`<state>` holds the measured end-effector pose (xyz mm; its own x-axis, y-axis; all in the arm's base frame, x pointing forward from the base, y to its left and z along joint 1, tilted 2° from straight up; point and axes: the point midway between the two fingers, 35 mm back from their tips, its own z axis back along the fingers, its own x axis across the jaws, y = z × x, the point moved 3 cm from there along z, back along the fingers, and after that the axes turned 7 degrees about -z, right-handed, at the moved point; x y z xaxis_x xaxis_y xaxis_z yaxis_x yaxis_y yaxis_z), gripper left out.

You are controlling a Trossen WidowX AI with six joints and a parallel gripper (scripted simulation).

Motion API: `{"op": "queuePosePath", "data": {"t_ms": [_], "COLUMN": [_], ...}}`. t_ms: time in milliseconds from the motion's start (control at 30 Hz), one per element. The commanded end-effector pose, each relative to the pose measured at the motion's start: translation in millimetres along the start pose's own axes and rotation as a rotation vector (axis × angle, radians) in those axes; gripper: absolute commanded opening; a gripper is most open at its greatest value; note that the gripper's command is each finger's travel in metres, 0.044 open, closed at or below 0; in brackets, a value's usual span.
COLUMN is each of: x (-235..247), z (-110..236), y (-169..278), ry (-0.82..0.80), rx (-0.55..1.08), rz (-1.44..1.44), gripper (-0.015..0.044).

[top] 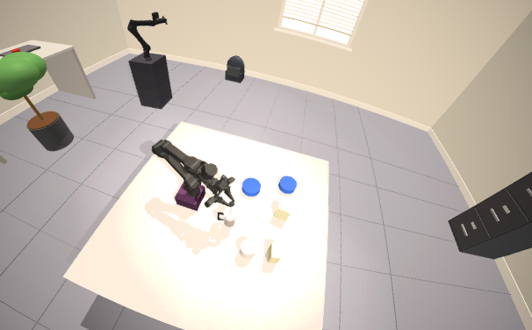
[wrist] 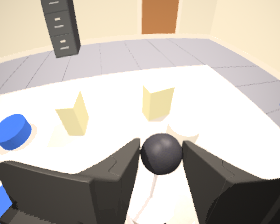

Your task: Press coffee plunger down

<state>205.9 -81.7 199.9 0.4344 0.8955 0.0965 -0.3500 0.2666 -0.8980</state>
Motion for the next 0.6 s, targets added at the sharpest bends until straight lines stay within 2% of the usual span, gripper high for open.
{"op": "queuePosePath", "data": {"t_ms": [0,567], "x": [-2,-5], "z": [-9,-25], "y": [20,43], "ry": [0.003,0.003], "rx": [0.047,0.047], "rz": [0.007,0.007], "gripper": [0.0119,0.0119]}}
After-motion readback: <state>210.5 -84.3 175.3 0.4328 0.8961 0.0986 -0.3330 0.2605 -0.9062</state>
